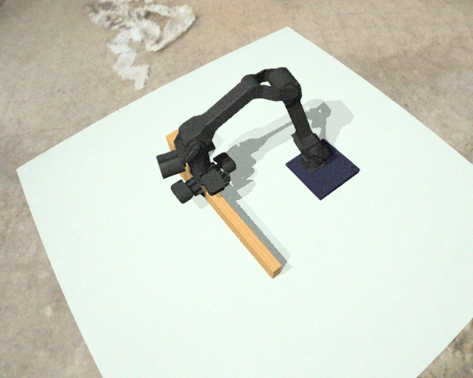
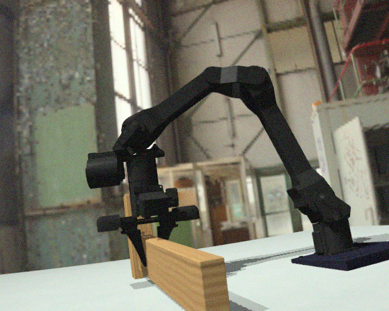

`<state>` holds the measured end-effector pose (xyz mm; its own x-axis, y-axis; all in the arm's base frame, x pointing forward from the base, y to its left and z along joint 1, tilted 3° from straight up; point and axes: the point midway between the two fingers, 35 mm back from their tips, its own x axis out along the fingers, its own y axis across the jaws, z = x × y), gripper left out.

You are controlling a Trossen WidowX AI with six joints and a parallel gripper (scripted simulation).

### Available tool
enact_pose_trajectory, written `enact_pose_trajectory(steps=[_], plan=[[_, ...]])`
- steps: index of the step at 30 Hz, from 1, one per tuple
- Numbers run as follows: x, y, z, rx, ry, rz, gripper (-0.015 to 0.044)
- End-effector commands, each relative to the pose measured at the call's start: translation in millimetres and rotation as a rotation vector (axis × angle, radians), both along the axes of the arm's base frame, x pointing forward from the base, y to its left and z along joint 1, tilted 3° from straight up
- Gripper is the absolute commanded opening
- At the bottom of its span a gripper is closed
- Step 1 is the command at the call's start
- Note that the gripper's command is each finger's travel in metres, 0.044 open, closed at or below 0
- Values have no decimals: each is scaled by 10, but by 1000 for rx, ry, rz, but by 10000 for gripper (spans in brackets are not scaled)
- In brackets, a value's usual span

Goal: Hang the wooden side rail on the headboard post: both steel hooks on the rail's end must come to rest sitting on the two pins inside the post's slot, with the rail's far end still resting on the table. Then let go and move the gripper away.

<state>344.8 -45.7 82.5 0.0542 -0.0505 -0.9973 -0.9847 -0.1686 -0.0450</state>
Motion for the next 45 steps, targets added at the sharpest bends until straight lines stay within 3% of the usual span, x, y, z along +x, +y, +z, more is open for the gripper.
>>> enact_pose_trajectory(steps=[1, 45], plan=[[4, -16, 18, -4, -7, 2, 0], [33, -43, 17, -4, -7, 2, 0]])
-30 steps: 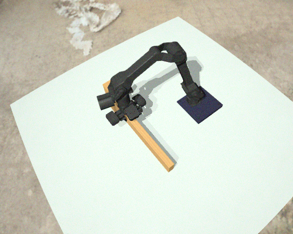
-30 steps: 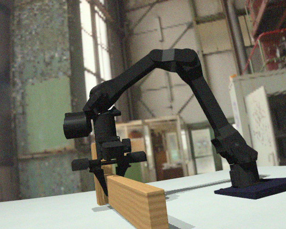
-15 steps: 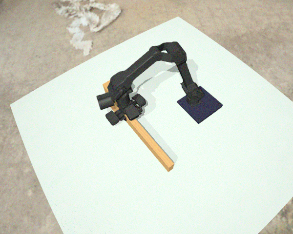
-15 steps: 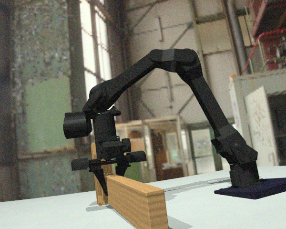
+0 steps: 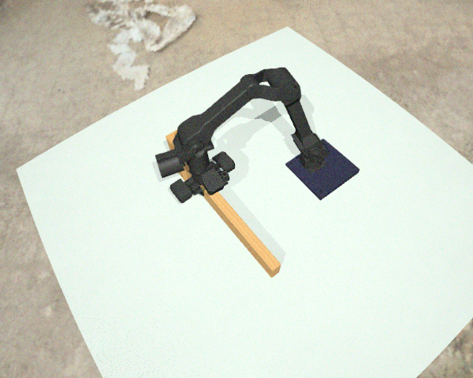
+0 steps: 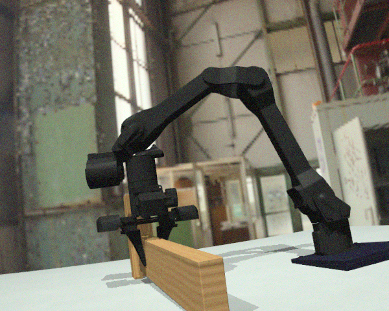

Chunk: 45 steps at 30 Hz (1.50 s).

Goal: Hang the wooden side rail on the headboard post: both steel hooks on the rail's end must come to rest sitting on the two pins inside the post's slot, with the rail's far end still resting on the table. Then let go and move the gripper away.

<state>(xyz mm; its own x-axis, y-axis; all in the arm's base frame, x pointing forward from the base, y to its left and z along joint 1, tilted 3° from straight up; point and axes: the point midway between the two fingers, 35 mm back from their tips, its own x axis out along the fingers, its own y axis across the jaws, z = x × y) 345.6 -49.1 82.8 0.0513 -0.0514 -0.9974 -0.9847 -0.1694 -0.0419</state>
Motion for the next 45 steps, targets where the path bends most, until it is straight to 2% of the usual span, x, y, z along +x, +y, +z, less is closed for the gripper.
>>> enact_pose_trajectory(steps=[1, 45], plan=[[26, -9, 13, -3, -10, 1, 0], [30, -13, -60, -3, -10, 1, 0]])
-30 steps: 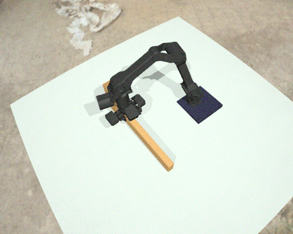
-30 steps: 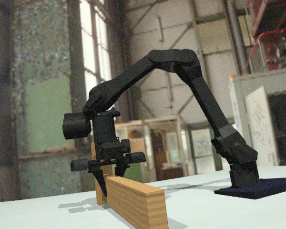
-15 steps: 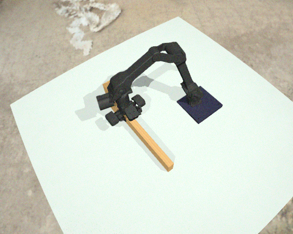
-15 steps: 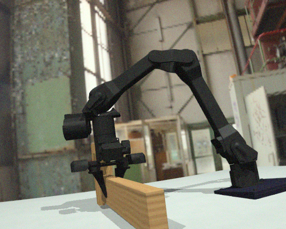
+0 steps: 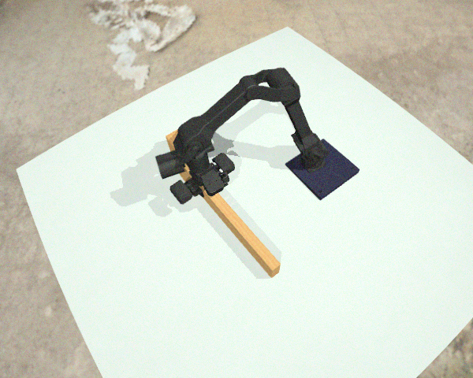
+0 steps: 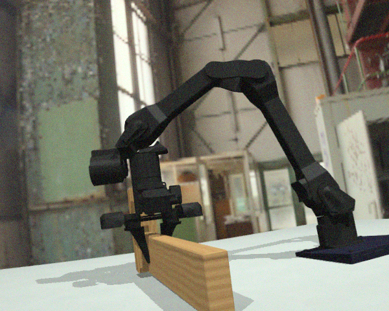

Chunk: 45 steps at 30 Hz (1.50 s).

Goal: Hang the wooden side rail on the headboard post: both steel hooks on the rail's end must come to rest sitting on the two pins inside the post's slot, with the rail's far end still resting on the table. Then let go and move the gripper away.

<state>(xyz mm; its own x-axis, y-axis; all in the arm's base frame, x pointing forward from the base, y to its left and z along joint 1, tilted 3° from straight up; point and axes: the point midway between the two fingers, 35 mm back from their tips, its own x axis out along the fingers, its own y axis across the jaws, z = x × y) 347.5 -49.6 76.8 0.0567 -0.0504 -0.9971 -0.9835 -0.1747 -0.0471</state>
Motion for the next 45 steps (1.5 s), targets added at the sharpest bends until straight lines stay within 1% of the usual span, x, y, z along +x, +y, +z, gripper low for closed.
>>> enact_pose_trajectory(steps=[1, 41, 45], plan=[[11, -8, -3, -4, -5, -4, 0], [15, -11, -67, -4, -5, -4, 0], [-2, -2, -56, 0, 1, 0, 105]])
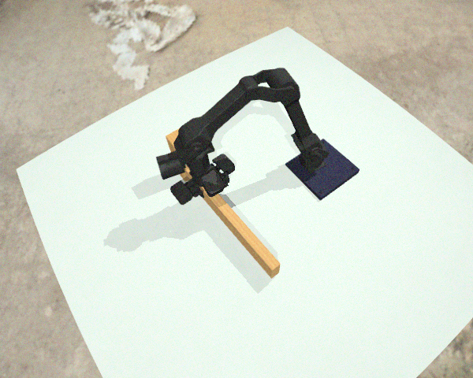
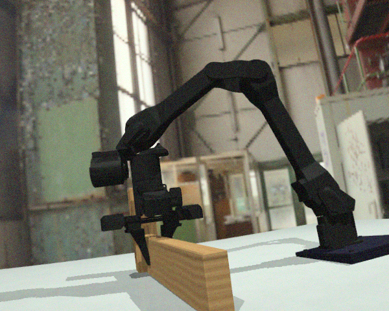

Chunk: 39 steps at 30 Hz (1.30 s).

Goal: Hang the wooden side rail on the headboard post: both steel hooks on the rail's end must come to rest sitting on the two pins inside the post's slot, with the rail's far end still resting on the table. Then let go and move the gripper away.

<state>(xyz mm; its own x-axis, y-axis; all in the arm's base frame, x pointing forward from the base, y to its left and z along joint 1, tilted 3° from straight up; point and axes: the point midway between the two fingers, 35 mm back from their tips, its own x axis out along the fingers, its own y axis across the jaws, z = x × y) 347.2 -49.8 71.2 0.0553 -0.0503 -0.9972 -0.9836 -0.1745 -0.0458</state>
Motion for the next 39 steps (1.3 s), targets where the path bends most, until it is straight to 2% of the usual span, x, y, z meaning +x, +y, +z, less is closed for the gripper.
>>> enact_pose_trajectory(steps=[1, 9, 13, 20, 25, 39], plan=[[1, 0, 1, 0, 0, 0, 131], [1, 1, 23, 0, -1, 0, 341], [-12, 16, 294, -3, -5, -3, 440], [-26, 46, 398, -4, -6, -4, 440], [-64, 321, 380, -1, -6, -4, 440], [-56, 317, 350, 2, 6, 8, 440]])
